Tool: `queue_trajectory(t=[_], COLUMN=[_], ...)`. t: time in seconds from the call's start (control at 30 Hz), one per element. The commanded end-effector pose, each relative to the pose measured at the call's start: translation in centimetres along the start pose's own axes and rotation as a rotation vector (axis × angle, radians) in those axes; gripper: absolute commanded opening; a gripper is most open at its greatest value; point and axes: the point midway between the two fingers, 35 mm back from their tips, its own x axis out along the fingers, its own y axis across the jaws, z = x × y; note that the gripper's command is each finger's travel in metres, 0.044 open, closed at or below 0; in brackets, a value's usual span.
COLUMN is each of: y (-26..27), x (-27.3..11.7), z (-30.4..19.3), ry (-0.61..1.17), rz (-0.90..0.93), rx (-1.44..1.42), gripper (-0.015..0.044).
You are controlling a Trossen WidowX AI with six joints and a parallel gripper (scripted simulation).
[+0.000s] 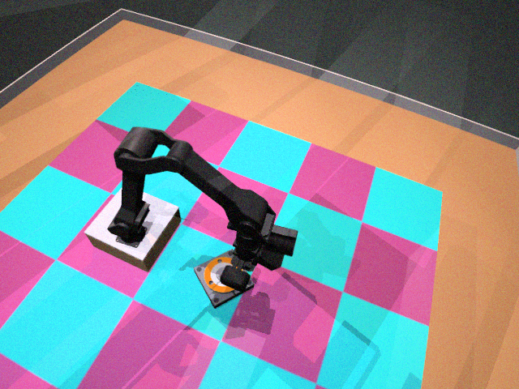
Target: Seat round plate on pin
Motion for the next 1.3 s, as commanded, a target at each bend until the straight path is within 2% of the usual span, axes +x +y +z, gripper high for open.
queue_trajectory(t=[0.0,0.1,1.27], y=[0.0,-0.1,-3.9], x=[2.6,3.6,3.6], z=[-0.4,-0.5,0.0], ry=[0.018,0.018,0.017], rz=[-0.005,-0.005,-0.008], rx=[0.006,0.006,0.006], gripper=[0.0,0.0,0.0])
